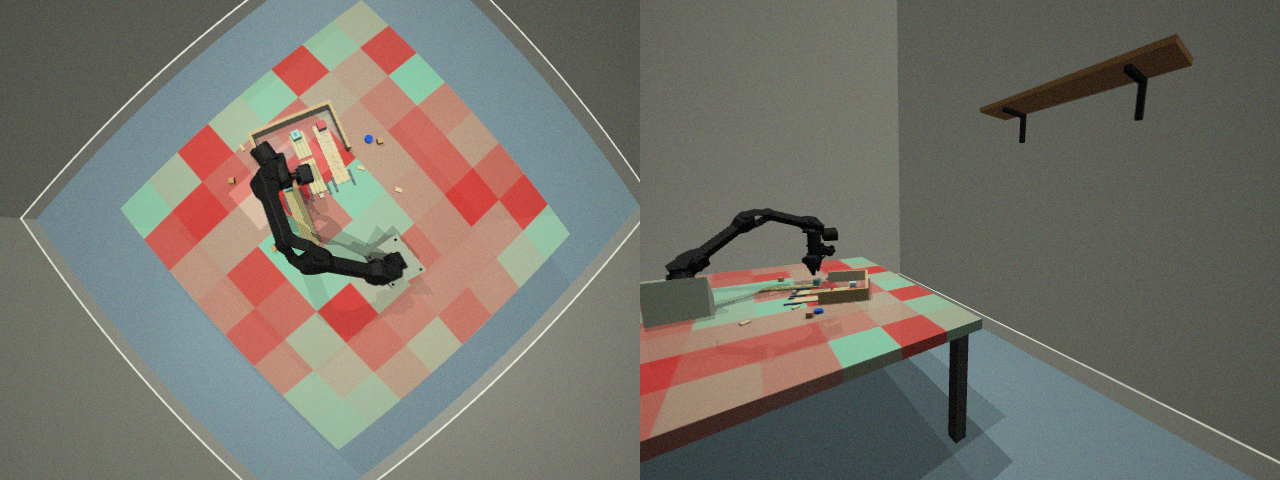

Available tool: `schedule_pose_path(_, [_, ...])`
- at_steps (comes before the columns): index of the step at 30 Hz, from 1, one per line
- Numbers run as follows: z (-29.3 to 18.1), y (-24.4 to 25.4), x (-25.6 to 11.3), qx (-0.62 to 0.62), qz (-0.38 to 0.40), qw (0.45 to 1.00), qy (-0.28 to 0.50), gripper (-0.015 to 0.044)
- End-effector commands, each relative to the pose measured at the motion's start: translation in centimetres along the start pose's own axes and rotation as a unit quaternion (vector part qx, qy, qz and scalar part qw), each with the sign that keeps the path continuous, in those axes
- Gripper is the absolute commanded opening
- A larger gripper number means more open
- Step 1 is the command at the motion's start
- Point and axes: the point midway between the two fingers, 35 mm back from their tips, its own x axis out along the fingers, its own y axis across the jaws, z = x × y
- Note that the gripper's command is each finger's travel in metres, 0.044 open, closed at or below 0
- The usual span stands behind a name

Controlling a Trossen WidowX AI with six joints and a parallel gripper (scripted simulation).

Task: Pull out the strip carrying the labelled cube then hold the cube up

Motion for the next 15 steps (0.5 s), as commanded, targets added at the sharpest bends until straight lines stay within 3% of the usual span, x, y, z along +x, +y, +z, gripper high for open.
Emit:
schedule_pose_path(1, [0.2, 0.1, 0.5, -0.002, 0.001, 1.0, 0.001, 0.0282])
schedule_pose_path(3, [0.2, 0.1, 0.9, -0.002, 0.001, 1.0, 0.001, 0.025])
schedule_pose_path(15, [0.2, 0.1, 2.8, -0.002, 0.001, 1.0, 0.001, 0.025])
